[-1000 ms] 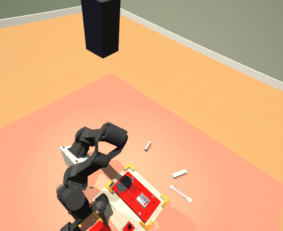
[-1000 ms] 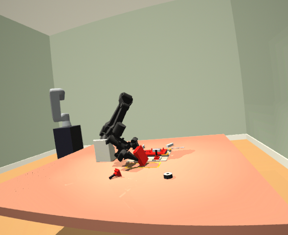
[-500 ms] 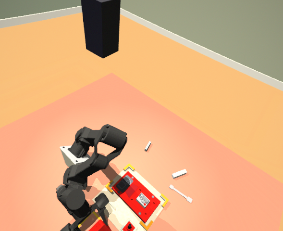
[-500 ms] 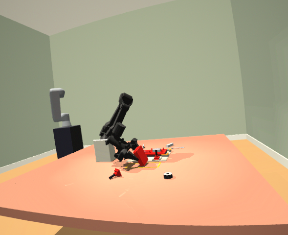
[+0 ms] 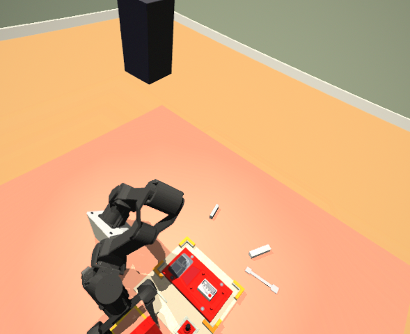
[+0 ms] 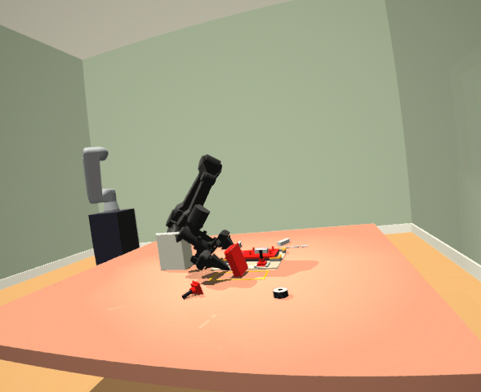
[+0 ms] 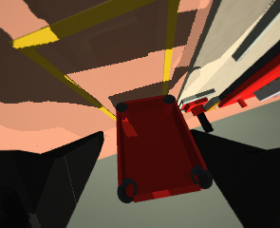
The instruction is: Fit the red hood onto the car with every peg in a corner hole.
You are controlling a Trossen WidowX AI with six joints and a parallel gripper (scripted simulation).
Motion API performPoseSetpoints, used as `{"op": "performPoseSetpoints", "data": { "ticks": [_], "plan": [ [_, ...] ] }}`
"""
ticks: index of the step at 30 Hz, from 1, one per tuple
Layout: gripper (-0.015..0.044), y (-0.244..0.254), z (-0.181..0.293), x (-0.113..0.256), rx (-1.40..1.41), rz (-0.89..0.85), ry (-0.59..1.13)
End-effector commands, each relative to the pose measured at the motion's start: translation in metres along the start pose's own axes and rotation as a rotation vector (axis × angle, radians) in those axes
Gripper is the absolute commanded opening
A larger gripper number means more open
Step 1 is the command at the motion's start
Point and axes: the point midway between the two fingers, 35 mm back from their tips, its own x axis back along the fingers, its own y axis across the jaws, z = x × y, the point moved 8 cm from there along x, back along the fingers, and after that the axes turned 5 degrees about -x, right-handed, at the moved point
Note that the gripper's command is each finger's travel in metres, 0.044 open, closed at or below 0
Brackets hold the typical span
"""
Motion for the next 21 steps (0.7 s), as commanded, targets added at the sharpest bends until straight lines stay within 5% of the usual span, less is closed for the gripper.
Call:
{"op": "performPoseSetpoints", "data": {
  "ticks": [1, 21],
  "plan": [
    [0.0440, 0.002, 0.002, 0.002, -0.160, -0.008, 0.003],
    [0.0440, 0.015, 0.016, 0.032, -1.950, -0.060, 0.053]
  ]
}}
